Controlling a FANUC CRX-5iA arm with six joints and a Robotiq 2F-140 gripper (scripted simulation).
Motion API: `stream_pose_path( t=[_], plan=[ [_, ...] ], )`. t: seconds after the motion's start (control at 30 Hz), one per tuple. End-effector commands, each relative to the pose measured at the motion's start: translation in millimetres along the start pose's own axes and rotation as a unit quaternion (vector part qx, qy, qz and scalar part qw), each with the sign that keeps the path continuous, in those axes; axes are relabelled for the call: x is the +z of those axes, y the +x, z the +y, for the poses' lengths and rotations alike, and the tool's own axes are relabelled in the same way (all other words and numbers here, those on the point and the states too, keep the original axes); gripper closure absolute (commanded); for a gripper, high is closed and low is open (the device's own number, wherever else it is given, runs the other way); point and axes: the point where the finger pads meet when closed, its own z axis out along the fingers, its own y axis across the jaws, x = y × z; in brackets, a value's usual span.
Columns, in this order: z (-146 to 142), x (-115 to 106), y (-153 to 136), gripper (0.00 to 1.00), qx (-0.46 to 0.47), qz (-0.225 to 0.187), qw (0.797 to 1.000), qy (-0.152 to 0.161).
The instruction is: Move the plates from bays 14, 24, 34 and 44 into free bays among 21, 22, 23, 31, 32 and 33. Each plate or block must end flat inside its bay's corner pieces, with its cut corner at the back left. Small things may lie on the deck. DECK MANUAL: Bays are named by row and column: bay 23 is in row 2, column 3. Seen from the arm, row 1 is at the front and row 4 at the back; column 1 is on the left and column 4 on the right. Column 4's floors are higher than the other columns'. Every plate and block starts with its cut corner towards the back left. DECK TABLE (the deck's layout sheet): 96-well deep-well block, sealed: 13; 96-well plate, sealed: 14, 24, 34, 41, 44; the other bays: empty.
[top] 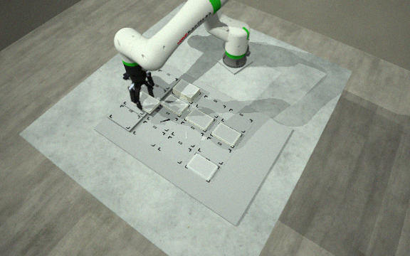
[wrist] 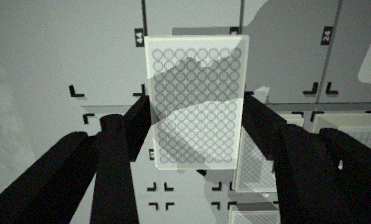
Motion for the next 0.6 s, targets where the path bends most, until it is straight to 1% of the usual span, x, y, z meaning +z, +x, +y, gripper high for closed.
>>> stream_pose_path(
  t=[0.0,0.13,0.57],
  plan=[
    [0,-1,-8,0.9,0.0,0.001,1.0,0.001],
    [0,-1,-13,0.9,0.0,0.001,1.0,0.001],
    [-1,-1,-48,0.9,0.0,0.0,1.0,0.001]
  ],
)
